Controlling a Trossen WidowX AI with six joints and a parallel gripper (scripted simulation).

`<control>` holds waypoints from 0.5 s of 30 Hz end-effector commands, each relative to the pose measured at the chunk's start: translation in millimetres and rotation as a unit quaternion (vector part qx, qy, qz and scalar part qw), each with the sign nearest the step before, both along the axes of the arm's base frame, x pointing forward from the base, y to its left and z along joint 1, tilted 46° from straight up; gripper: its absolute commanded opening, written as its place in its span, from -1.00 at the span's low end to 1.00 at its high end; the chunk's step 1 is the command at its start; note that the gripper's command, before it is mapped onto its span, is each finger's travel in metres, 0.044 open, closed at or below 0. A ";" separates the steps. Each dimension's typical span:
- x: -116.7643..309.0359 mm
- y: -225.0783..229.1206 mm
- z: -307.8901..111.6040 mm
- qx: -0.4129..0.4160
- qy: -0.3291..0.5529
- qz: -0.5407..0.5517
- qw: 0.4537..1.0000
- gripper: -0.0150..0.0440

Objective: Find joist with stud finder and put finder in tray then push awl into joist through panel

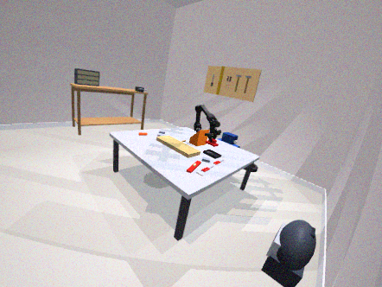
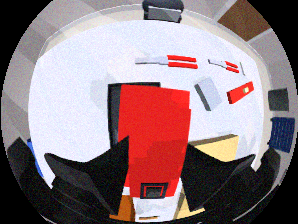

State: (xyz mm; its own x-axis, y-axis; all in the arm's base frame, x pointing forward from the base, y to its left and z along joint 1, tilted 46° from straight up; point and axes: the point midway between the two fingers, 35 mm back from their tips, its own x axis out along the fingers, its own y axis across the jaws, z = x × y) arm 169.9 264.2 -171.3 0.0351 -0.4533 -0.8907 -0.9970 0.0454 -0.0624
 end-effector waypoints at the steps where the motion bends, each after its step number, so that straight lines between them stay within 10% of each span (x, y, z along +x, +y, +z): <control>1: -25.3 3.3 -17.0 -0.007 0.024 0.031 0.999 -0.49; 15: -28.0 -11.9 -38.5 -0.010 0.029 0.036 0.999 -0.49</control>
State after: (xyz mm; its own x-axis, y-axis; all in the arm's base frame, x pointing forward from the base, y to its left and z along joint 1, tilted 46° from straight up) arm 141.3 256.1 -204.6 0.0146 -0.4709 -0.8820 -0.9998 -0.0204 -0.0056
